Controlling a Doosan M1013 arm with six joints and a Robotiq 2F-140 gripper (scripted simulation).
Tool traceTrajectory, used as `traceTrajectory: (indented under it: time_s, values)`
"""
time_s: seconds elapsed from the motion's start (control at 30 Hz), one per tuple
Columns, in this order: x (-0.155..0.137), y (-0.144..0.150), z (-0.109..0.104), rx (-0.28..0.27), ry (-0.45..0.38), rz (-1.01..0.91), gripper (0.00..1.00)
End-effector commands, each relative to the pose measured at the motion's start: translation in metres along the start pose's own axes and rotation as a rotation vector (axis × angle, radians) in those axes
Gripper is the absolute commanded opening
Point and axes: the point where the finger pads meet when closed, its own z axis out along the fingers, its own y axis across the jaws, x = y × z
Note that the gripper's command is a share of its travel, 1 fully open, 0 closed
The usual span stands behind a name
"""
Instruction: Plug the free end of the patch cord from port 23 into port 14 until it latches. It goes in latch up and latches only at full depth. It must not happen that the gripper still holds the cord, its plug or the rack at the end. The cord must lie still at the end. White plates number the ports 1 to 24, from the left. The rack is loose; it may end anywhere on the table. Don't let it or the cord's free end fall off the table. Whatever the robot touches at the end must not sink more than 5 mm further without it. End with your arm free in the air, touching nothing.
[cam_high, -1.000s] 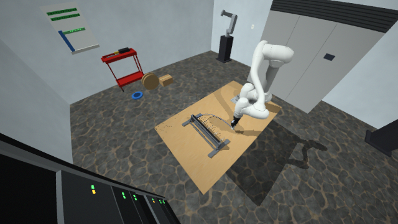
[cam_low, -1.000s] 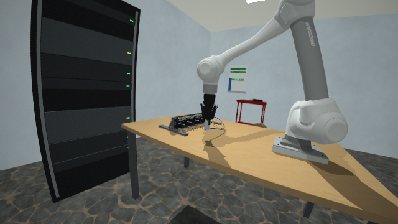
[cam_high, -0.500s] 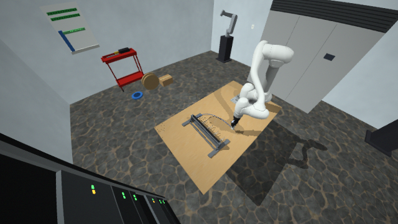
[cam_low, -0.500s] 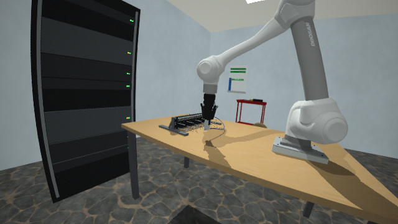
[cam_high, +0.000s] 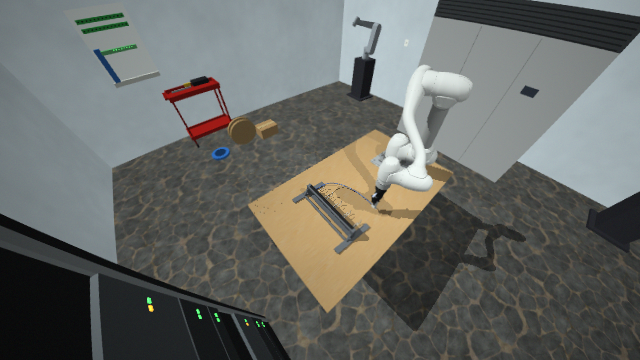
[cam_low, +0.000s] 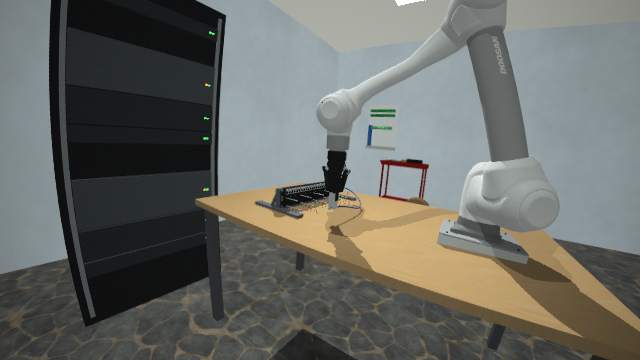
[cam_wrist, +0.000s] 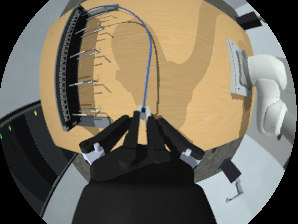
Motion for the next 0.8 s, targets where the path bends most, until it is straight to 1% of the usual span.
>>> traceTrajectory:
  time_s: [0.0,0.47,0.77]
  values:
    - [-0.002,0.001,-0.002,-0.003,-0.002,-0.003,0.0]
    - [-0.001,0.0,-0.002,-0.003,-0.002,0.008,0.0]
    - [0.009,-0.009,-0.005,-0.004,-0.002,0.08,0.0]
